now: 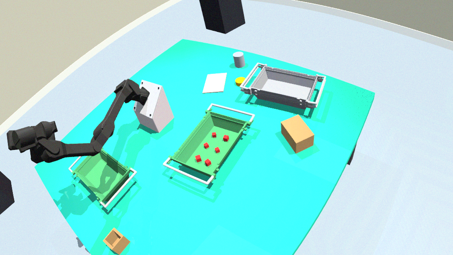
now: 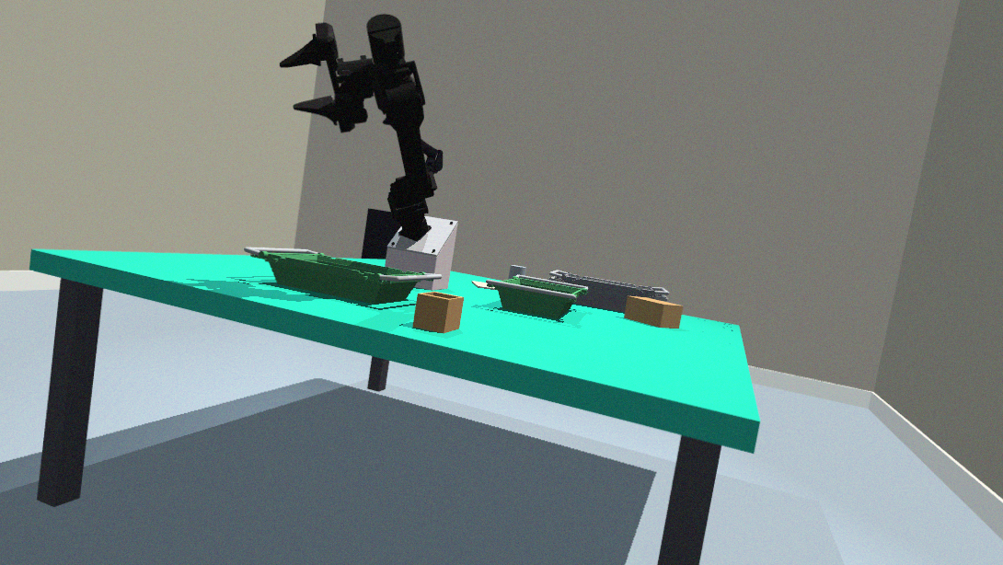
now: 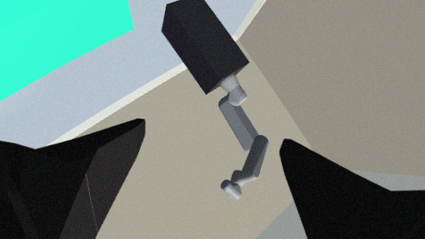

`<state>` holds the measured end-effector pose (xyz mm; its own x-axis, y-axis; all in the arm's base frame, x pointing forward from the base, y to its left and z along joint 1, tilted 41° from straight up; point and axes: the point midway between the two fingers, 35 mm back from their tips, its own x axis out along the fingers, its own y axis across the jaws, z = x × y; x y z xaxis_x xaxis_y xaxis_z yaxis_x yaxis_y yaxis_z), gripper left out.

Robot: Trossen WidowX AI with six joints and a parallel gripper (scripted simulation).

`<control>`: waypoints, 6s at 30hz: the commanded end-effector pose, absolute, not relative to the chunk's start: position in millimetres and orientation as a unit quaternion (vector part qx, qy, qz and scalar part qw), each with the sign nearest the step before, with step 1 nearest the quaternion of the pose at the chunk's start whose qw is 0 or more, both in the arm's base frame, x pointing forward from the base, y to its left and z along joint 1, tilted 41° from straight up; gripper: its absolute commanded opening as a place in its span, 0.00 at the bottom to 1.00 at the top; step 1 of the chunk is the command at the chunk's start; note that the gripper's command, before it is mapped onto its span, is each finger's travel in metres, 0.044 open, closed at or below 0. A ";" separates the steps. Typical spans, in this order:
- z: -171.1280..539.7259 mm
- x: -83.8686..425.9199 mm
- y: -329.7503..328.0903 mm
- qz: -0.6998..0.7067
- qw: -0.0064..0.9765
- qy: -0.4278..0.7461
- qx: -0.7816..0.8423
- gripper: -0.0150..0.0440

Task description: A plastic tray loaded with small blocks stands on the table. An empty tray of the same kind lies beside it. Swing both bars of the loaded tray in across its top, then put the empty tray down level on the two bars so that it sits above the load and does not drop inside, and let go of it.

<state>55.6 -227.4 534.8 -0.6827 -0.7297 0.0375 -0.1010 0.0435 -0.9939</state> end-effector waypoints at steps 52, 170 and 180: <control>441.0 1.1 294.0 -0.784 -0.523 0.047 0.330 0.41; 68.8 392.8 -1.1 0.139 -0.683 -0.625 0.352 0.41; 68.8 392.8 -1.1 0.139 -0.683 -0.625 0.352 0.41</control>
<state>392.7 -1.2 68.8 0.1787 -0.6303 -0.7555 -0.2470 0.7145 -0.6545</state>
